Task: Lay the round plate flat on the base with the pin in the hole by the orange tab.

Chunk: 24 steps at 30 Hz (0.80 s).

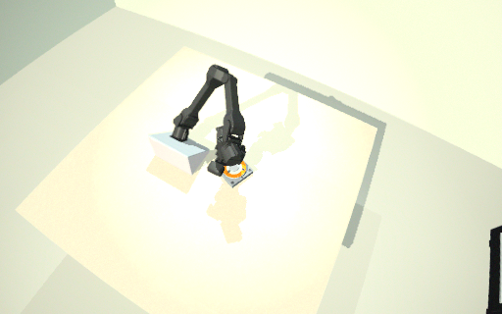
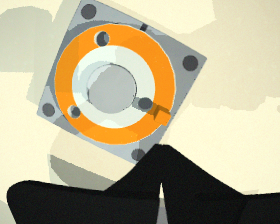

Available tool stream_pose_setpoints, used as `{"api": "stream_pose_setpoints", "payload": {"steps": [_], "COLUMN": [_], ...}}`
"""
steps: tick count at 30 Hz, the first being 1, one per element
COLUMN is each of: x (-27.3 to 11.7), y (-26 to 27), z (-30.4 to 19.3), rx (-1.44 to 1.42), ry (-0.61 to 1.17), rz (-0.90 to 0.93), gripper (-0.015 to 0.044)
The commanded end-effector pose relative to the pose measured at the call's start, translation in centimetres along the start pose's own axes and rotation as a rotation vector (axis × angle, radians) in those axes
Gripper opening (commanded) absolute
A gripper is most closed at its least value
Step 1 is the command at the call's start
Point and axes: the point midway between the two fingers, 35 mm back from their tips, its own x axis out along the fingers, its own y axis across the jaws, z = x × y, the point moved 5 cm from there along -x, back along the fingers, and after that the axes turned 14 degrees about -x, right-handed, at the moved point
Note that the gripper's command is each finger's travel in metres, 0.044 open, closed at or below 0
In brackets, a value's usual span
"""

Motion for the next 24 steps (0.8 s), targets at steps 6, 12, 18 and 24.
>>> {"api": "stream_pose_setpoints", "payload": {"steps": [6,12,18,24], "x": [0.2,2.4,4.9,5.0], "y": [0.0,0.0,0.3,0.2], "z": [-0.7,-0.7,-0.9,-0.8], "rx": [0.049,0.049,0.049,0.049], "ry": [0.031,0.031,0.03,0.03], "rz": [0.026,0.026,0.028,0.028], "gripper": [0.0,0.0,0.0,0.0]}}
